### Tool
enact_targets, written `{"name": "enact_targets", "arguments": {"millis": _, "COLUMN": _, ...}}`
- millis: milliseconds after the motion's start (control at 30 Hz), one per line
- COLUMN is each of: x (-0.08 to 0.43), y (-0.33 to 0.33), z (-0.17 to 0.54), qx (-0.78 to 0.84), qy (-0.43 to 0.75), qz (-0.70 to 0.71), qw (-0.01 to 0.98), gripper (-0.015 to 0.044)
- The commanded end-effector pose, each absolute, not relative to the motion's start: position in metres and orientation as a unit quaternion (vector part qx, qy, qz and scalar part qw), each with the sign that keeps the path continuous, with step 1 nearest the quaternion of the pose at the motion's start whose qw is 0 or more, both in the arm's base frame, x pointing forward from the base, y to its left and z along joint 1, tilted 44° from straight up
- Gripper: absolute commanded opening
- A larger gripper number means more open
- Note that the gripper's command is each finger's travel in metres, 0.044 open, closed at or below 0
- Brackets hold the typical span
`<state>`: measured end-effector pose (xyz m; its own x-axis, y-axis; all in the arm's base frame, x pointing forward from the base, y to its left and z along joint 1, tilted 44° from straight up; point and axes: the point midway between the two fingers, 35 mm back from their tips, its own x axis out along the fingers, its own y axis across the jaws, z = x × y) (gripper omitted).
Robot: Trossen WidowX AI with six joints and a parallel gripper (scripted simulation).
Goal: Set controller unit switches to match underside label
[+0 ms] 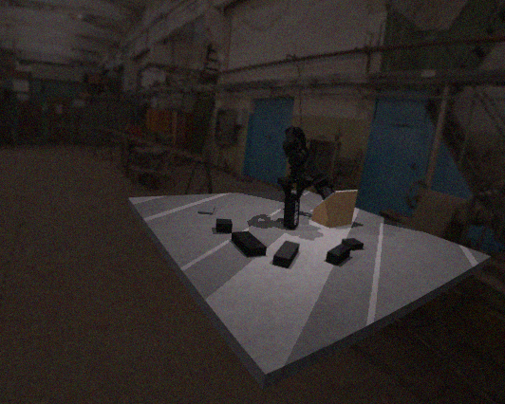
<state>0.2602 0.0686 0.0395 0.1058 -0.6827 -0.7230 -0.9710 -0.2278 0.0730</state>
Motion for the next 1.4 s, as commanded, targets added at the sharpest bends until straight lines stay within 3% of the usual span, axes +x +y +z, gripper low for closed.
{"name": "enact_targets", "arguments": {"millis": 0, "x": 0.259, "y": 0.071, "z": 0.033, "qx": -0.705, "qy": 0.586, "qz": 0.332, "qw": 0.221, "gripper": 0.0338}}
{"name": "enact_targets", "arguments": {"millis": 1367, "x": 0.252, "y": 0.093, "z": 0.009, "qx": -0.705, "qy": 0.586, "qz": 0.333, "qw": 0.222, "gripper": 0.0338}}
